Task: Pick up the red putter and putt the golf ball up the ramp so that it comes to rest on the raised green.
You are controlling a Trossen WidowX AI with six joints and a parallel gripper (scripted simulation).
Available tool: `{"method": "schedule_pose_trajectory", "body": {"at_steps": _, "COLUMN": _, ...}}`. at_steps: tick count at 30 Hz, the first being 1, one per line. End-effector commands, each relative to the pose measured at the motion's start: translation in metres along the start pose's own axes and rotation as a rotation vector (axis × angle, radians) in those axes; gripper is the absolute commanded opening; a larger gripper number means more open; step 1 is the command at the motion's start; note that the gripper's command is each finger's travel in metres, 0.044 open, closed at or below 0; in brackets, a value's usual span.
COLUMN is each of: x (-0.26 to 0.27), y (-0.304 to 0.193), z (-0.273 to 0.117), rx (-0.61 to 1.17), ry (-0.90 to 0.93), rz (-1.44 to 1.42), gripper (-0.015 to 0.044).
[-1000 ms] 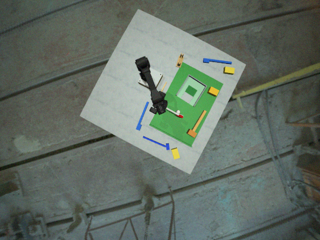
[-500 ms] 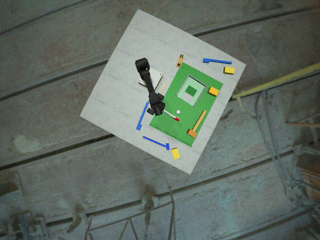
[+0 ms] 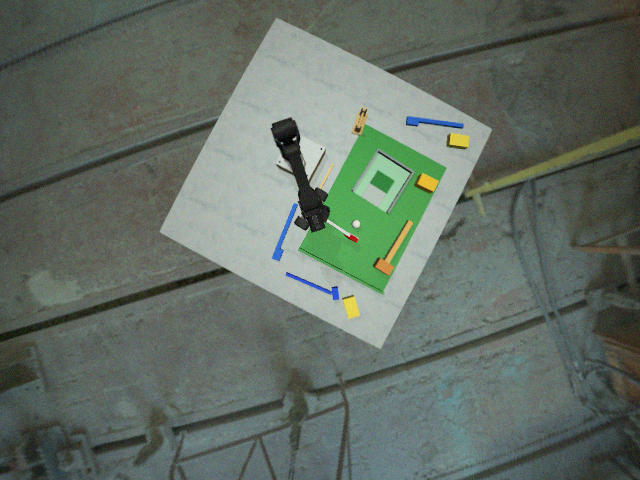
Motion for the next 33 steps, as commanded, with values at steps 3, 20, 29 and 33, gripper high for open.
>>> {"method": "schedule_pose_trajectory", "body": {"at_steps": 3, "x": 0.0, "y": 0.0, "z": 0.009, "rx": 0.001, "ry": -0.001, "rz": 0.007, "gripper": 0.0}}
{"method": "schedule_pose_trajectory", "body": {"at_steps": 20, "x": -0.003, "y": 0.0, "z": 0.014, "rx": 0.001, "ry": 0.0, "rz": 0.001, "gripper": 0.0}}
{"method": "schedule_pose_trajectory", "body": {"at_steps": 29, "x": -0.03, "y": -0.001, "z": 0.018, "rx": 0.001, "ry": -0.003, "rz": 0.007, "gripper": 0.0}}
{"method": "schedule_pose_trajectory", "body": {"at_steps": 33, "x": -0.028, "y": -0.002, "z": 0.019, "rx": 0.006, "ry": 0.002, "rz": 0.018, "gripper": 0.0}}
Point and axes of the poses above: the point midway between the two fingers, 35 mm back from their tips, its own z axis out along the fingers, its own x axis across the jaws, y = z × x, the point moved 7 cm from there along -z, back along the fingers
